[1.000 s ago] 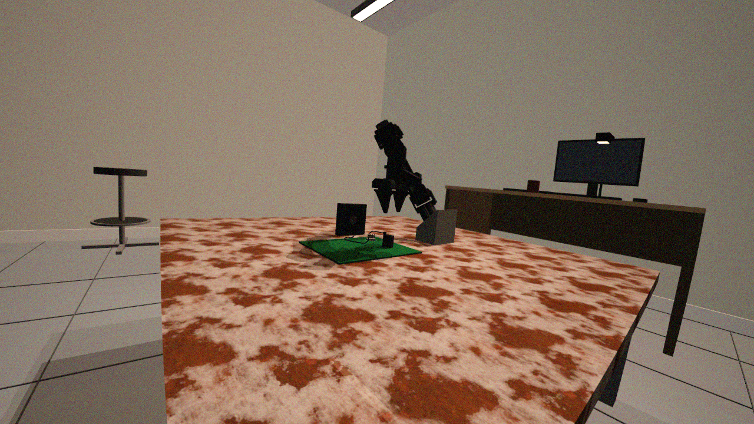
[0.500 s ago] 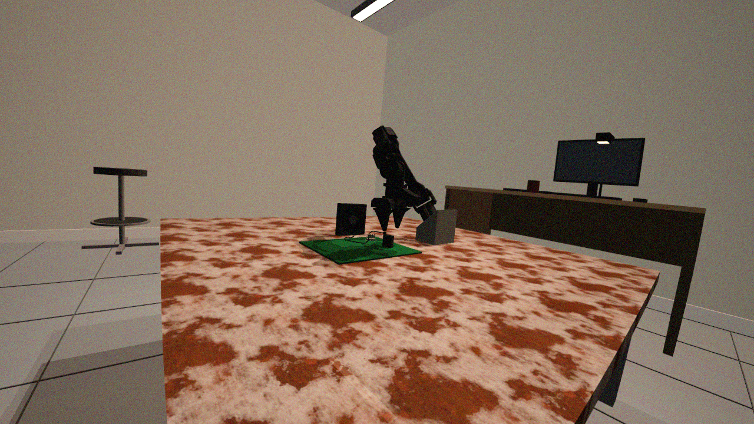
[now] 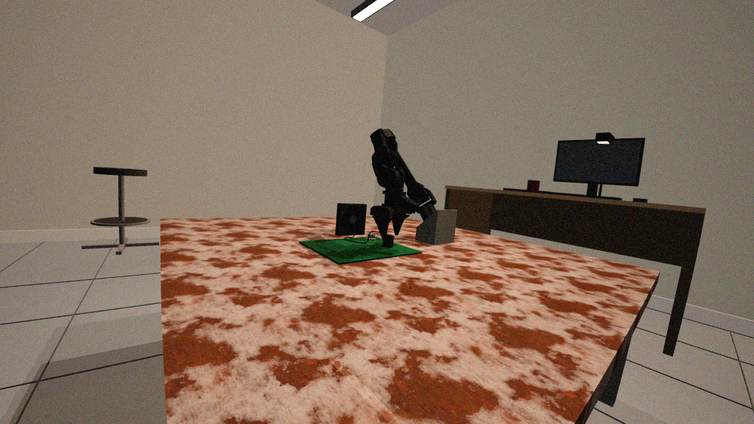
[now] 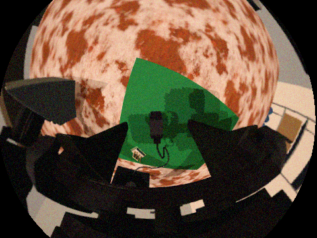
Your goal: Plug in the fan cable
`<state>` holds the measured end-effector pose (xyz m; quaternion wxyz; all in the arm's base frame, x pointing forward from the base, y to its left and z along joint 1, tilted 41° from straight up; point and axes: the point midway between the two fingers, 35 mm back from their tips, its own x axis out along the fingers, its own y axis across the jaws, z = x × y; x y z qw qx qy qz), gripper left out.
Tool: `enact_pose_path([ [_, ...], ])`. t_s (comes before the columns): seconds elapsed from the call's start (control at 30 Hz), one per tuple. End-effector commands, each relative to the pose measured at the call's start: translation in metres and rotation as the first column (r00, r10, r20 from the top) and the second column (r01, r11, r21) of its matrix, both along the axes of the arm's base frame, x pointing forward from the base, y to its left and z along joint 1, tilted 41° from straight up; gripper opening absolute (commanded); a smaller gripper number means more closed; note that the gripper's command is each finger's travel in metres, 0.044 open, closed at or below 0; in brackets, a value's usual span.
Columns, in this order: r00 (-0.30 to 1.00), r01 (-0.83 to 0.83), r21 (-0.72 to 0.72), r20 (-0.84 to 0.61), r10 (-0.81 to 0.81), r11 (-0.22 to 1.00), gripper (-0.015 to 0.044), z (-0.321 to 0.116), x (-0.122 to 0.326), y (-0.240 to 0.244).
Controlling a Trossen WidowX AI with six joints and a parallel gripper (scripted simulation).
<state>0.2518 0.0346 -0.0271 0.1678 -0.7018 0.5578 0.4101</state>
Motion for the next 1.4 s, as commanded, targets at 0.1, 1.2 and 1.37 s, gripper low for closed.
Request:
enact_pose_path([
  [0.1, 1.000, -0.007, -0.008, -0.004, 0.007, 1.000, 0.0440, -0.009, -0.001, -0.009],
  [1.2, 1.000, -0.001, -0.003, -0.002, 0.001, 1.000, 0.0000, -0.008, 0.000, -0.008],
  [1.37, 1.000, -0.006, -0.007, -0.005, 0.006, 1.000, 0.0000, 0.021, -0.003, 0.018],
])
